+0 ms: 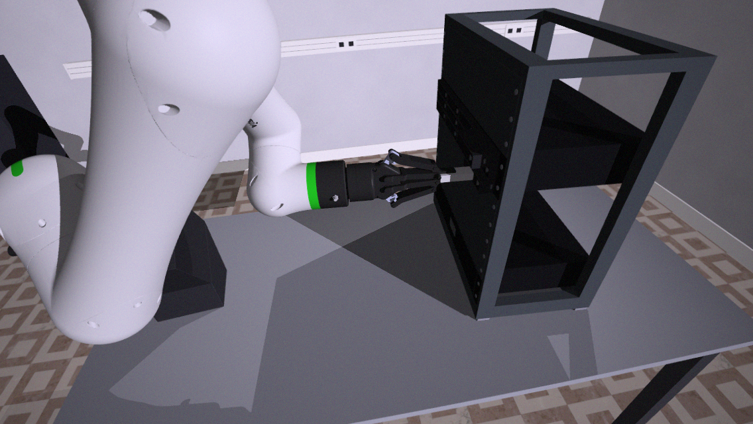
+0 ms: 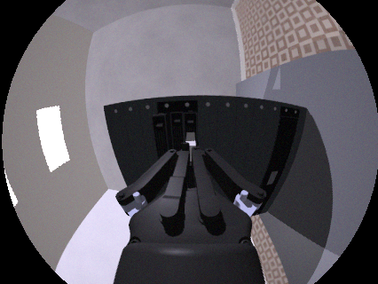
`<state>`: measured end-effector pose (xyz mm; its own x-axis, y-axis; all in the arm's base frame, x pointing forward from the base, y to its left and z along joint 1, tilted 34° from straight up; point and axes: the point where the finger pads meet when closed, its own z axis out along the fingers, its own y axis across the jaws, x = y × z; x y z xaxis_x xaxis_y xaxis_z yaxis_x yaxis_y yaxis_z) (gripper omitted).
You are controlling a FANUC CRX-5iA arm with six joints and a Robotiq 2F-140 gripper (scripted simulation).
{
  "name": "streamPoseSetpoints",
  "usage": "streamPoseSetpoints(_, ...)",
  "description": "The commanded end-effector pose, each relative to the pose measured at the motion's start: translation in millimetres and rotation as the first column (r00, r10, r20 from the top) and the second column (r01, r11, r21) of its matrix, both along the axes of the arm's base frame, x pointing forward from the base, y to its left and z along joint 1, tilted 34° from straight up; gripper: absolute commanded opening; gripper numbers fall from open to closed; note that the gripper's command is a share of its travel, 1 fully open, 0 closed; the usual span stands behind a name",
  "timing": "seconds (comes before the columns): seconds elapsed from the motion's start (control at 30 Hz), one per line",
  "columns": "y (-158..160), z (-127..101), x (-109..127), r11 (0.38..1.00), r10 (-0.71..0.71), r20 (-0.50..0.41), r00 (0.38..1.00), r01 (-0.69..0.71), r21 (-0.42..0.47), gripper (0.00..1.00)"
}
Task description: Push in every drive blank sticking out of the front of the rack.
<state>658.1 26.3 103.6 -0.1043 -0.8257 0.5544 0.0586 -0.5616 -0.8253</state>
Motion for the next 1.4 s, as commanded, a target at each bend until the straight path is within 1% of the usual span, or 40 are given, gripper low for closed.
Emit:
streamPoseSetpoints(0.0,0.6,0.6,0.2,1.000,0.001,0.001,1.000,-0.001,0.000,0.10)
streamPoseSetpoints(1.37,0.2,1.5,7.9,1.000,0.001,0.001,1.000,-0.001,0.000,0.10)
